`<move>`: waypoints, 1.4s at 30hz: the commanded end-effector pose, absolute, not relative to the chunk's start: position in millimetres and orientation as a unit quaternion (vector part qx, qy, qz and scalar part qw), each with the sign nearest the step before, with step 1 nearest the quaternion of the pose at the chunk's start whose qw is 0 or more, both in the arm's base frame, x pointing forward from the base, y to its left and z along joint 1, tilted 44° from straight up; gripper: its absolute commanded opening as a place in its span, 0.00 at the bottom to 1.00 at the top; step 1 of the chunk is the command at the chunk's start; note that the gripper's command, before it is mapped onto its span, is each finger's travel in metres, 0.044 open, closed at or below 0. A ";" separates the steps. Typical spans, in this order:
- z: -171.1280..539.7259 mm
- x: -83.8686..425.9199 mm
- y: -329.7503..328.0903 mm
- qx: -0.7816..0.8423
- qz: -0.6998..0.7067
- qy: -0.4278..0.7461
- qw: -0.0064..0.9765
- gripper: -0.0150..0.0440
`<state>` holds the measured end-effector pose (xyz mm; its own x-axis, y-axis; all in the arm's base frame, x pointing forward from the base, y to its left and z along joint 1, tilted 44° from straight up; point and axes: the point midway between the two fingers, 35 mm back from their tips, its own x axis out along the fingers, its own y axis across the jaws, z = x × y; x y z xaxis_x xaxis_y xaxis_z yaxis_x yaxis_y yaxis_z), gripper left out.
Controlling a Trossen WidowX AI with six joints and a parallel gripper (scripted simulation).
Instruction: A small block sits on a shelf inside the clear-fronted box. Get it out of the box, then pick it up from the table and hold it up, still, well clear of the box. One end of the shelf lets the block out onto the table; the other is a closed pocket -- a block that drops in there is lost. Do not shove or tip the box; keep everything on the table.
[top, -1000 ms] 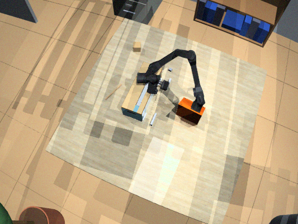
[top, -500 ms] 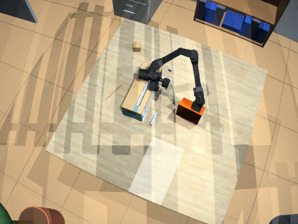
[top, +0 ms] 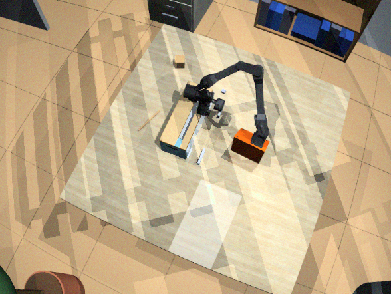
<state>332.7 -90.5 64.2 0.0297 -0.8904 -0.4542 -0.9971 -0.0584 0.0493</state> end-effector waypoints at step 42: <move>128.0 309.4 -64.1 0.034 -0.491 0.405 0.771 0.74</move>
<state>323.6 -55.4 122.2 0.1320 -0.7934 -0.5942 -0.0086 0.5985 -0.8011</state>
